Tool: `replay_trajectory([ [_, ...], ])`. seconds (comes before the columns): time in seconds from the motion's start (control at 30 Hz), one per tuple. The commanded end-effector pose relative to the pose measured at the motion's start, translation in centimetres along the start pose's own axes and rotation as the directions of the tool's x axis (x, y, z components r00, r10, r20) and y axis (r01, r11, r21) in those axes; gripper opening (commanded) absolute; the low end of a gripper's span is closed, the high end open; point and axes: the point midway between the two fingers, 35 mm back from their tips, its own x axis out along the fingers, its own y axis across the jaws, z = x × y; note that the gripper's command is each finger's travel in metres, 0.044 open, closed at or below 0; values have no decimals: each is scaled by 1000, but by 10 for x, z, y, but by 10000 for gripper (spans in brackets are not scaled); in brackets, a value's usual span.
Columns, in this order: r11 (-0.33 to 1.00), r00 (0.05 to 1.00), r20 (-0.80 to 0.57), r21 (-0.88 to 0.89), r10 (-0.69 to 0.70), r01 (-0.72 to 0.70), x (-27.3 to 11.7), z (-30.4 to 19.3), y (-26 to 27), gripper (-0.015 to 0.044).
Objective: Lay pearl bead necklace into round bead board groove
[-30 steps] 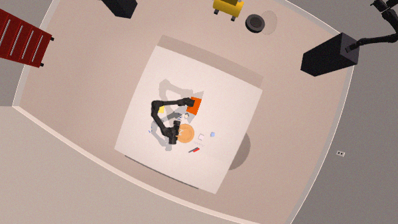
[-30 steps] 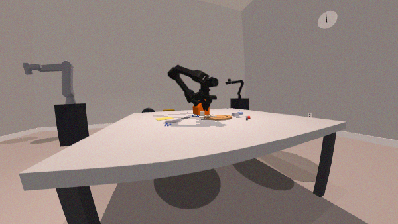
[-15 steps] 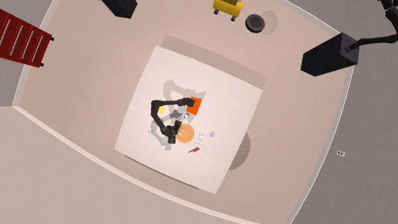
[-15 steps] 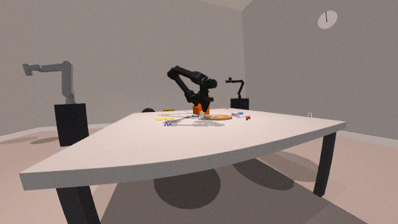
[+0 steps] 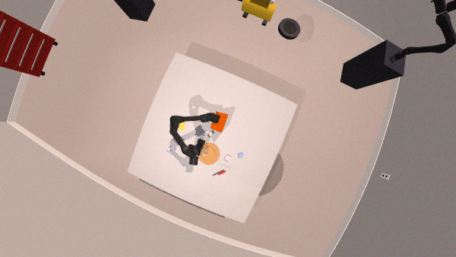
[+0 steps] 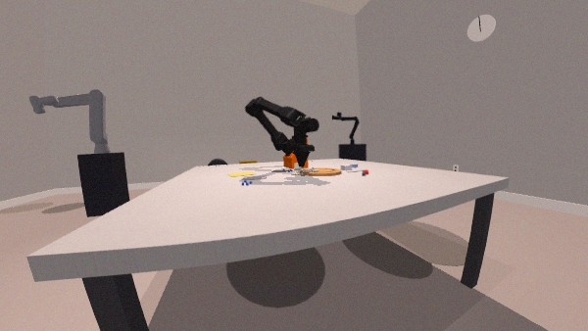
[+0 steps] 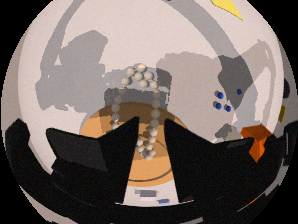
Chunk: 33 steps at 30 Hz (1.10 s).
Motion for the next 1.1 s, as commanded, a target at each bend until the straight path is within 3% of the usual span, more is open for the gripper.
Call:
replay_trajectory([
  [0.0,1000,1000,7,-6,-7,7,8,1,-3,120],
  [0.43,1000,1000,10,-7,-10,10,20,1,-4,120],
  [0.6,1000,1000,5,-1,-7,7,18,1,-3,0],
  [1.07,1000,1000,5,-1,-7,7,18,1,-3,0],
])
